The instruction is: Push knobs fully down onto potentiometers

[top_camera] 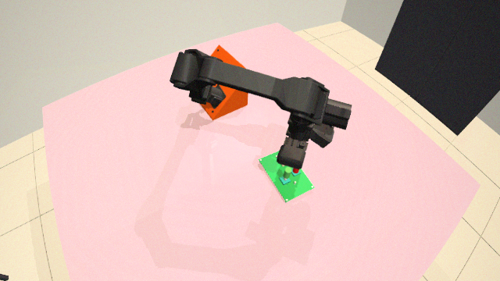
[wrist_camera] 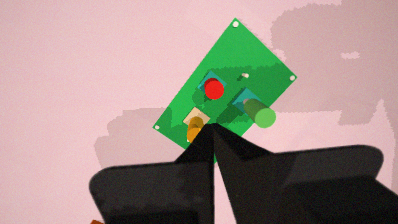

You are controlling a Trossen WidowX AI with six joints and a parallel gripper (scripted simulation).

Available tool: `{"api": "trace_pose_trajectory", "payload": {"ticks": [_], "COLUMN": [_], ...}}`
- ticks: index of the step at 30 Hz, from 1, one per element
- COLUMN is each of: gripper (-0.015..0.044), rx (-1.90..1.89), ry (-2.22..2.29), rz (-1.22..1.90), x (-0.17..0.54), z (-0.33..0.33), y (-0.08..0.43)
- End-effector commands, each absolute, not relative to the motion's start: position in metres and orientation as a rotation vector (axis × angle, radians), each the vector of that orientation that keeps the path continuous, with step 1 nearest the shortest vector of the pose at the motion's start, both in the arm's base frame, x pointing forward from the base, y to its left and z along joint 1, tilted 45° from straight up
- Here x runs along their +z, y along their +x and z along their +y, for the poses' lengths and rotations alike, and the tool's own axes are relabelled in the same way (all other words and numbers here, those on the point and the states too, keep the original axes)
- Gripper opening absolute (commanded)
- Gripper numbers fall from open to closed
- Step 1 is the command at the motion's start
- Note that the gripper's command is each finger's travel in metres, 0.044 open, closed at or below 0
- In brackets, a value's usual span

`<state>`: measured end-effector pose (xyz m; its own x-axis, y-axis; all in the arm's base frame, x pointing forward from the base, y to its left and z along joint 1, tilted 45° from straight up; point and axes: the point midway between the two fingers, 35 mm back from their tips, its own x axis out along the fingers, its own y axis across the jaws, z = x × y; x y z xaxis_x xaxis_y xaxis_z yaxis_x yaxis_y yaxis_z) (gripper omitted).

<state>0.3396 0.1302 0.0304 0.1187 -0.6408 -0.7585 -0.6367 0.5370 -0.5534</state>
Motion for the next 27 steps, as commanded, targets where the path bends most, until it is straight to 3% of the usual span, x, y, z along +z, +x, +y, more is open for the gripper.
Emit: {"api": "trace_pose_trajectory", "payload": {"ticks": [1,27], "gripper": [0.0,0.0], "rx": [0.087,0.833], "ry": [-1.234,-1.916], "rz": [1.576,1.633], "x": [0.035,0.065], "z": [0.128,0.117], "y": [0.345,0.366]}}
